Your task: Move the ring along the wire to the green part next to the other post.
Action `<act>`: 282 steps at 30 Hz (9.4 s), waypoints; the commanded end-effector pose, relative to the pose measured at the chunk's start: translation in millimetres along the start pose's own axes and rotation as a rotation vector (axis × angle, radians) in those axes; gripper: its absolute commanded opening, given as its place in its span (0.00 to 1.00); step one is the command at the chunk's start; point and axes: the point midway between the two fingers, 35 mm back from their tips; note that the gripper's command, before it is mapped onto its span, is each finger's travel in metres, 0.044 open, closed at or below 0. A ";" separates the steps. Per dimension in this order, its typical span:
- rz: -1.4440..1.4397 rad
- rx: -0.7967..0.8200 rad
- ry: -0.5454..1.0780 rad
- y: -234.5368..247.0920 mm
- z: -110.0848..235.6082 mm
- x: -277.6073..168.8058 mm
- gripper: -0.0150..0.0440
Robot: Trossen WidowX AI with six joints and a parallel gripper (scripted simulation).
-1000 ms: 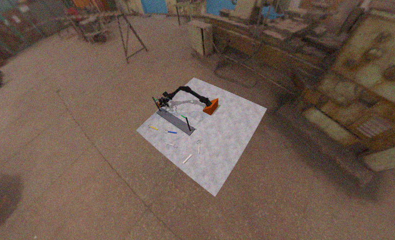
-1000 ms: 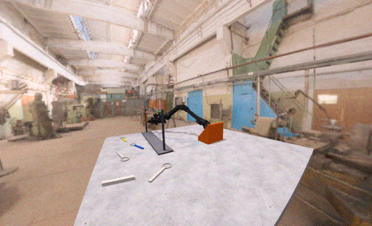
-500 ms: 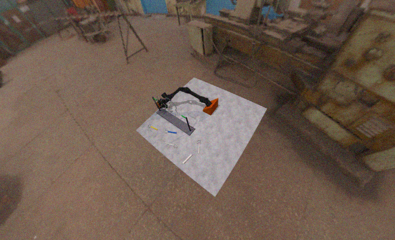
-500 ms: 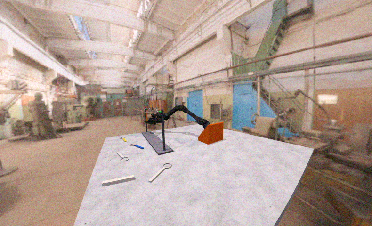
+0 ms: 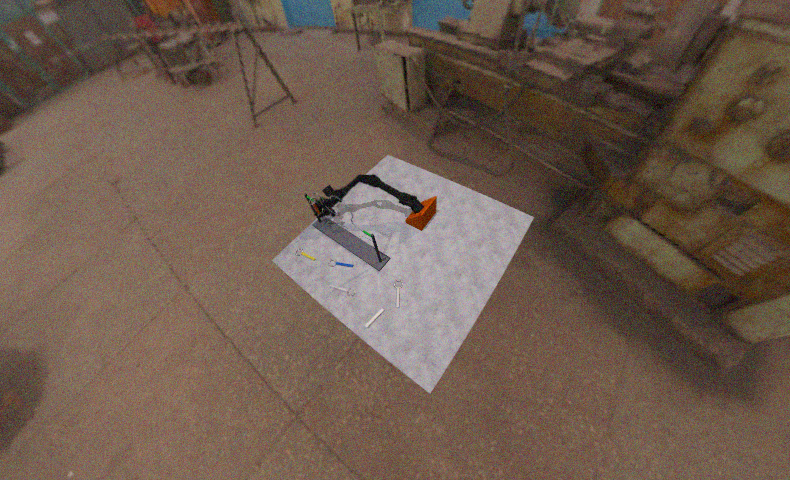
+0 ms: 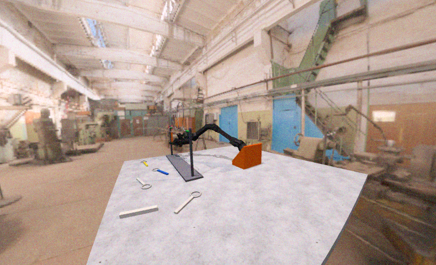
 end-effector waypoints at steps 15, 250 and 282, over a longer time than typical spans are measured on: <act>-0.001 0.000 0.000 0.1 0.0 -0.1 0.26; -0.785 0.321 0.422 115.3 59.0 200.2 0.00; -0.042 0.136 0.500 78.4 59.0 170.7 0.00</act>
Point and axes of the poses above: the point midway between the two fingers, 35 mm back from their tips, its own z axis back along the fingers, its own y axis across the jaws, x = y × z, and after that the axes turned 14 degrees about z, right-handed
